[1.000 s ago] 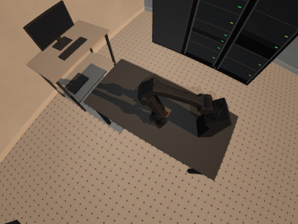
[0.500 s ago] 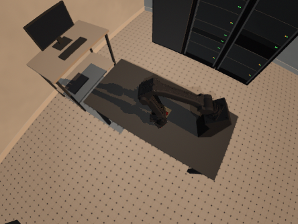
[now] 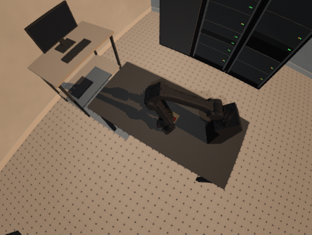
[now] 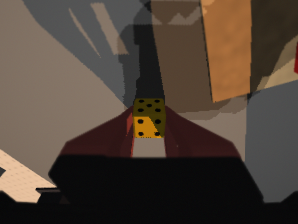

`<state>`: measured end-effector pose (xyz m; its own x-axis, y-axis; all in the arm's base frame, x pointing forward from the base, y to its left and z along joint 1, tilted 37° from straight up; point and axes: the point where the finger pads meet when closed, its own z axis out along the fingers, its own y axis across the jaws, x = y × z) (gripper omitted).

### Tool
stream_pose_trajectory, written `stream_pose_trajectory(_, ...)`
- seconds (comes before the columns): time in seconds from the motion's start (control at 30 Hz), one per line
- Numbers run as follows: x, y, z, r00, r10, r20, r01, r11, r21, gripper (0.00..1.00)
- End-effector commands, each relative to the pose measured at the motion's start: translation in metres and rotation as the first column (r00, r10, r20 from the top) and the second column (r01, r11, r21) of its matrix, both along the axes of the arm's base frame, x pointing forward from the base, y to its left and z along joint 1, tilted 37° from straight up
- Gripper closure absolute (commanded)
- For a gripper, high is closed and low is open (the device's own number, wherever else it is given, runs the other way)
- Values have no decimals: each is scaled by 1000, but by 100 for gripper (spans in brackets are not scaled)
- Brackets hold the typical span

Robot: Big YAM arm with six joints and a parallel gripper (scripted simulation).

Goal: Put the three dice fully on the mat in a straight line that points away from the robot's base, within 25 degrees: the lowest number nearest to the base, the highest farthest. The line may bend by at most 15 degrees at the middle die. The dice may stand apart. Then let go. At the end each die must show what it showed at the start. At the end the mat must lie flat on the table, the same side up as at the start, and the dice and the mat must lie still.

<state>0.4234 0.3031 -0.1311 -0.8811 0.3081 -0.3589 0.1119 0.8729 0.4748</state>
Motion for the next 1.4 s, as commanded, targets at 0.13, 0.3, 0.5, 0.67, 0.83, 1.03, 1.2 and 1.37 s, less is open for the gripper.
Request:
stream_pose_trajectory(0.13, -1, 7, 5, 1000, 3, 11, -3, 1000, 10, 80)
stream_pose_trajectory(0.3, -13, -5, 16, 1000, 1, -2, -1, 1000, -1, 80)
stream_pose_trajectory(0.5, -26, -27, 48, 1000, -3, 4, 3, 1000, -4, 80)
stream_pose_trajectory(0.67, -39, -37, 71, 1000, -3, 6, 3, 1000, -3, 80)
stream_pose_trajectory(0.83, -46, -43, 84, 1000, -4, 7, 4, 1000, -2, 80)
stream_pose_trajectory(1.03, -51, -45, 72, 1000, -3, -17, 2, 1000, -16, 80)
stream_pose_trajectory(1.2, -44, -42, 84, 1000, -2, 7, 3, 1000, -3, 80)
stream_pose_trajectory(1.37, -30, -51, 78, 999, 33, 7, -33, 999, -32, 80)
